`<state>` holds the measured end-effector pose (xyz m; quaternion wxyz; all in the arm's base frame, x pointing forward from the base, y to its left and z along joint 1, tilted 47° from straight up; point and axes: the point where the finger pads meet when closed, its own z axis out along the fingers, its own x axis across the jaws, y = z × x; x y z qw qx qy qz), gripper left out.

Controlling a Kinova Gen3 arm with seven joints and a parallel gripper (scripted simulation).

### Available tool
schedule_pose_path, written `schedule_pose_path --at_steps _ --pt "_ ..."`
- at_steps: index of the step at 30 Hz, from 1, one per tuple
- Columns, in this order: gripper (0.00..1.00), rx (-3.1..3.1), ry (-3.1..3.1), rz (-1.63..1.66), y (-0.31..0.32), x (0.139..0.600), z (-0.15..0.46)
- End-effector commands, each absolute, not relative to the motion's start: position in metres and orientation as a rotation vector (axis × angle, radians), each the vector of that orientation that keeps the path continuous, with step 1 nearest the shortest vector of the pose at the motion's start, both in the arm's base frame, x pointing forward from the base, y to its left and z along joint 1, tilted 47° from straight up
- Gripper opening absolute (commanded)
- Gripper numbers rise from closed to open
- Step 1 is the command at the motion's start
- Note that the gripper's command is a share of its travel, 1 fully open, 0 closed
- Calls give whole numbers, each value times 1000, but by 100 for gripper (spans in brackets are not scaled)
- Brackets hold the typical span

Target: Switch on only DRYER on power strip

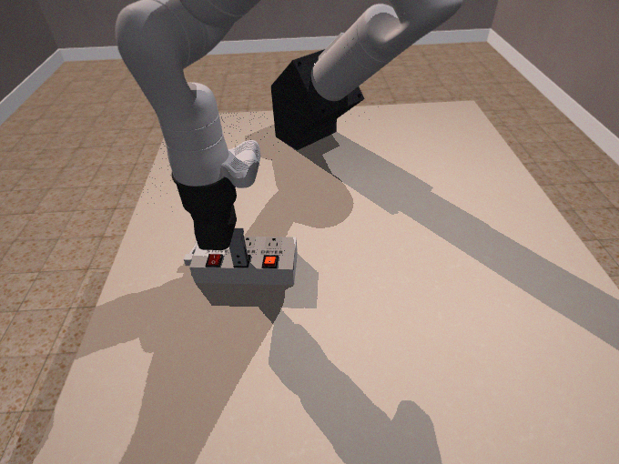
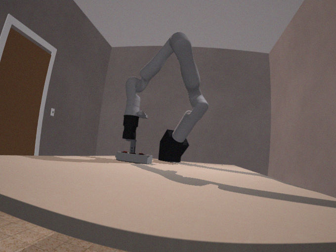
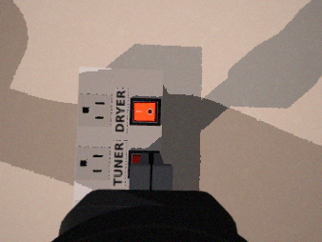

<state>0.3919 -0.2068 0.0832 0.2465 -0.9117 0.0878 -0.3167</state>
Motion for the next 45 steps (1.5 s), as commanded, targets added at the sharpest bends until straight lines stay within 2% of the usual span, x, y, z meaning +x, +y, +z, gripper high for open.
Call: schedule_pose_path --at_steps 1,45 --pt "0 -2487 234 -865 -204 394 81" --pt "0 -2489 230 -871 -222 370 110"
